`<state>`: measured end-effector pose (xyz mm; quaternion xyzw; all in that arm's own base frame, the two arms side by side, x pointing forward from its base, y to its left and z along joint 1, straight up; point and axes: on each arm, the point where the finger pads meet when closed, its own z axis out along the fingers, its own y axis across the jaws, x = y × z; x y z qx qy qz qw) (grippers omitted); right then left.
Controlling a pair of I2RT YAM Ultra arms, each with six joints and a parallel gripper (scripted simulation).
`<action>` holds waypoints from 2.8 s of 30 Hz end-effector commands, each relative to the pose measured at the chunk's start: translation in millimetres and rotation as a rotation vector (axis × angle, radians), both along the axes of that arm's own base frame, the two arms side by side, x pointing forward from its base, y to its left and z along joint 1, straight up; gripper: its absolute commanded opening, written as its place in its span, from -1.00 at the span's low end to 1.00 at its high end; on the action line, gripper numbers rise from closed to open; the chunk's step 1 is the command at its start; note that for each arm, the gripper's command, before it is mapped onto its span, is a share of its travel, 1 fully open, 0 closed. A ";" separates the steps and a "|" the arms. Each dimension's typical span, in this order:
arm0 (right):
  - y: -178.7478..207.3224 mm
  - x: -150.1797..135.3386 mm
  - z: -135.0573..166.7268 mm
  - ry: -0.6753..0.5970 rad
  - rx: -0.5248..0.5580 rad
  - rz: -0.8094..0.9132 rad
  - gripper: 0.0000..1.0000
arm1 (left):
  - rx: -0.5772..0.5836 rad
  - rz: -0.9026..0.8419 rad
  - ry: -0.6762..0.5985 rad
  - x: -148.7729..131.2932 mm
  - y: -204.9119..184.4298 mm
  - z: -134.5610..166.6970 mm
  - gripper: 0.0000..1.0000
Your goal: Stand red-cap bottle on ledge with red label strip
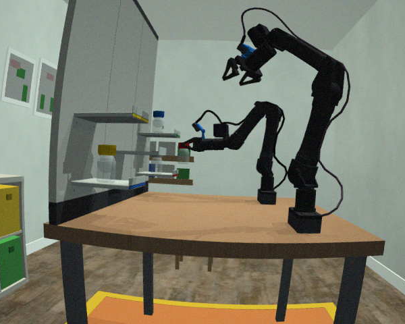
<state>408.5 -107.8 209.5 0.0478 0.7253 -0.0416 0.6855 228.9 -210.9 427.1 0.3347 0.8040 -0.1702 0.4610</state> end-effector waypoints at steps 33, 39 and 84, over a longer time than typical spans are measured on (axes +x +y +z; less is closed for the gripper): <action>-9.3 78.0 30.8 -0.124 -0.048 0.003 -0.02 | -0.009 0.000 -0.010 -2.3 1.0 5.9 0.78; -10.3 76.2 22.7 -0.102 -0.038 0.002 -0.02 | -0.009 0.000 -0.010 -2.3 1.0 5.9 0.78; -6.8 73.1 -15.2 -0.119 -0.041 -0.001 -0.02 | -0.009 0.000 -0.010 -2.3 1.0 5.9 0.78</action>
